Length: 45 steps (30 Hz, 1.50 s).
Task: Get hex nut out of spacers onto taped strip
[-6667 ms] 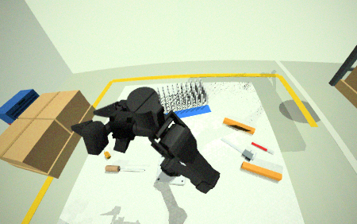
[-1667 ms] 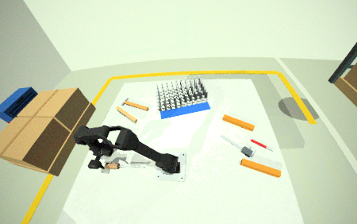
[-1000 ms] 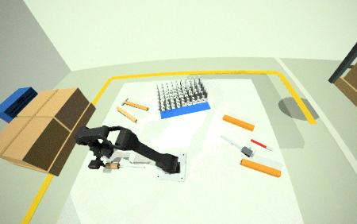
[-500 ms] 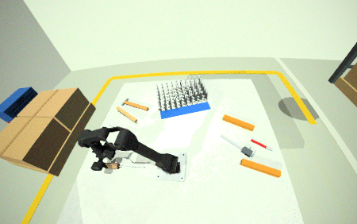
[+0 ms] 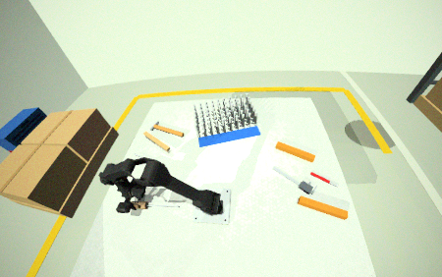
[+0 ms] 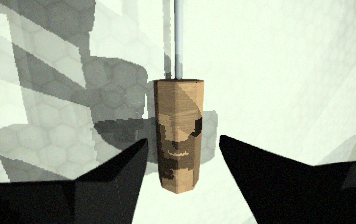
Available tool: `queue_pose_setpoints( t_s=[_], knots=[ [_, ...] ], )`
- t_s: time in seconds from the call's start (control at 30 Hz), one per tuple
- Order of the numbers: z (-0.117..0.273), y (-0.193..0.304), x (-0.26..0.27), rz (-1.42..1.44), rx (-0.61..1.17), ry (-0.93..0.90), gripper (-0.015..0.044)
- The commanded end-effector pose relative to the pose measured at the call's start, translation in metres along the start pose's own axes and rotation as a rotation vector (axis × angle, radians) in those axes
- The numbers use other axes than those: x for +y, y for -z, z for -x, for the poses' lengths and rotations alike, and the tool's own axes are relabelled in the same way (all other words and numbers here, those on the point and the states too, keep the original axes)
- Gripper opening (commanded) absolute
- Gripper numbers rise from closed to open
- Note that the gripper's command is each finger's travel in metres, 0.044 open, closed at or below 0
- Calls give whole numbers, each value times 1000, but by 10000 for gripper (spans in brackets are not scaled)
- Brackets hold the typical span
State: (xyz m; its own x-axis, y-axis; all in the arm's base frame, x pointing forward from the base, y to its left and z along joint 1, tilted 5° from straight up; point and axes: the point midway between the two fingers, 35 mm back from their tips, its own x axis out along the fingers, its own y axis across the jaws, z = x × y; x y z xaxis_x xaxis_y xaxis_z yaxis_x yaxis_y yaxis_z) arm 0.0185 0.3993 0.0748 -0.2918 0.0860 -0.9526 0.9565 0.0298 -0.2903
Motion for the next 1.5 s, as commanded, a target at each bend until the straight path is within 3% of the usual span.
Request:
queue_pose_setpoints(
  t_s=[0.0, 0.23, 0.33, 0.6, 0.8, 1.0, 1.17, 1.47],
  knots=[
    [-7, -1, 2, -6, -2, -2, 280],
    [-16, -2, 4, -6, -2, -2, 280],
    [-16, -2, 4, -6, -2, -2, 201],
    [-16, -2, 4, -6, -2, -2, 148],
    [11, -1, -3, -4, -2, -1, 0],
    [42, -2, -11, -1, -3, 0, 0],
    [43, -2, -11, 22, -2, -1, 0],
    [42, -2, -12, 329, 8, -20, 0]
  ],
)
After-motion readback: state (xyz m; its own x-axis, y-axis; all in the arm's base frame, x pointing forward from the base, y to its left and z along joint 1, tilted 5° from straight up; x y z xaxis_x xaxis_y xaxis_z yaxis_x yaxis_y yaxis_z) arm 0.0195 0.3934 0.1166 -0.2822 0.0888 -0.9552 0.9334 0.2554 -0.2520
